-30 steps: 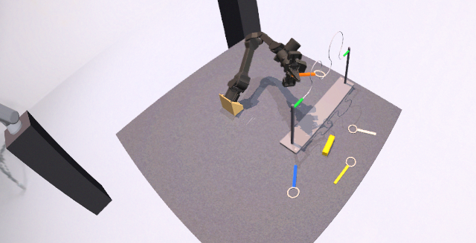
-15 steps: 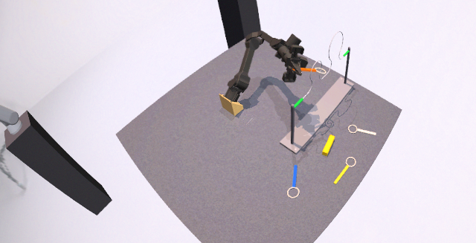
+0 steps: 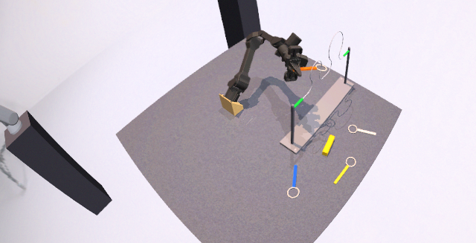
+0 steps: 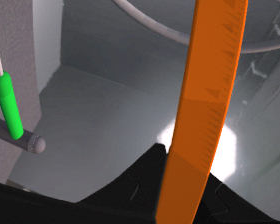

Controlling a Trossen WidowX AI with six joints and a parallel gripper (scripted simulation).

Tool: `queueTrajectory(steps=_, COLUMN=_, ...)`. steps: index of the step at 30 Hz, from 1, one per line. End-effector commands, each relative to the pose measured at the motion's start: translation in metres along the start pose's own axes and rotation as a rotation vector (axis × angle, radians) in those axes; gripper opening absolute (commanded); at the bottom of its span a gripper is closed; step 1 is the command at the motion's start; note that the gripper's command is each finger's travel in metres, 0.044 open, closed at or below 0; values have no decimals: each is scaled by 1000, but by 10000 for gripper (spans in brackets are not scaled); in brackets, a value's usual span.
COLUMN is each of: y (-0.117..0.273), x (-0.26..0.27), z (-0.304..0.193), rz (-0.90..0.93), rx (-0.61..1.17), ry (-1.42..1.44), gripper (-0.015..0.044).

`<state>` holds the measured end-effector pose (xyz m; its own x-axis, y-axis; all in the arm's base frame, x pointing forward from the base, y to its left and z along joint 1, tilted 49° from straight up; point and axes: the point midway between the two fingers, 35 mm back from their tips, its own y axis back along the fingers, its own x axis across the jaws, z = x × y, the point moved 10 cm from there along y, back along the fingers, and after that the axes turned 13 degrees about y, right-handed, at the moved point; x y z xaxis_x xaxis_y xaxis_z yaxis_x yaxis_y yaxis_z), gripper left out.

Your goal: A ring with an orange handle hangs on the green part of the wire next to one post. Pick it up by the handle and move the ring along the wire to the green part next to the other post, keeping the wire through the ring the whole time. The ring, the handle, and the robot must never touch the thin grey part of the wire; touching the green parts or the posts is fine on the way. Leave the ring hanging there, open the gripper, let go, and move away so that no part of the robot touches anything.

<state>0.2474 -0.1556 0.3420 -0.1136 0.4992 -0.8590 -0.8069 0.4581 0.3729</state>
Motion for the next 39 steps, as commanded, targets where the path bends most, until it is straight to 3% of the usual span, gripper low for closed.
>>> queueTrajectory(steps=1, y=-1, x=-1, z=0, rz=27, rx=-16, ry=-57, gripper=-150)
queueTrajectory(steps=39, y=-4, x=16, z=2, rz=373, rx=-181, ry=-720, gripper=-150)
